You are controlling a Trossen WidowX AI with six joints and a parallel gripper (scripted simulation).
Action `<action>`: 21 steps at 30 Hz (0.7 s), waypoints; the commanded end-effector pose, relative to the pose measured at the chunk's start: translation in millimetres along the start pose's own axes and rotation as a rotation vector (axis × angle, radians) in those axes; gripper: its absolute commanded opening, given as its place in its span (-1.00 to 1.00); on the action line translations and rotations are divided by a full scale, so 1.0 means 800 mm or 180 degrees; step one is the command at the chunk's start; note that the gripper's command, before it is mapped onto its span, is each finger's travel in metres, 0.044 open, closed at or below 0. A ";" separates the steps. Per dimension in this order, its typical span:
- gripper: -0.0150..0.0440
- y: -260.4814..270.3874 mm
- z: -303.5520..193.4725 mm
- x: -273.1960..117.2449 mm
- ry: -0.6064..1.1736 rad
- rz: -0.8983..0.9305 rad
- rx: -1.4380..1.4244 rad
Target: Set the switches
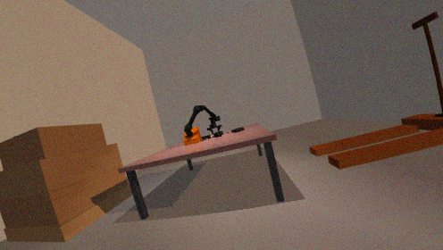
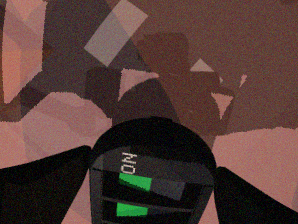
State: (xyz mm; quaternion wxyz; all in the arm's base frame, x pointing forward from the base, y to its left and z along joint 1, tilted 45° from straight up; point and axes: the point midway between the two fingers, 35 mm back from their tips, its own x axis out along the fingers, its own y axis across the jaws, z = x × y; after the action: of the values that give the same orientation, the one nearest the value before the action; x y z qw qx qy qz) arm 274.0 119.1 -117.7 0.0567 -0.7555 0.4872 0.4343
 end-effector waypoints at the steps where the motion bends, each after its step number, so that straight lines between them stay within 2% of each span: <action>1: 0.22 0.000 -0.001 0.000 -0.0001 0.0000 -0.0002; 6: 0.67 -0.001 -0.001 -0.003 -0.0003 -0.0001 -0.0001; 10: 1.00 -0.001 0.000 -0.059 -0.0033 -0.0002 0.0002; 20: 1.00 0.000 0.000 -0.063 -0.0035 -0.0002 0.0002; 21: 0.91 -0.001 -0.001 -0.066 -0.0035 -0.0002 0.0001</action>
State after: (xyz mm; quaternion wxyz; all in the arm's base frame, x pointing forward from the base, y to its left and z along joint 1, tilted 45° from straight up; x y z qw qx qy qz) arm 267.5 152.3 -82.3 0.0566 -0.7540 0.4861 0.4381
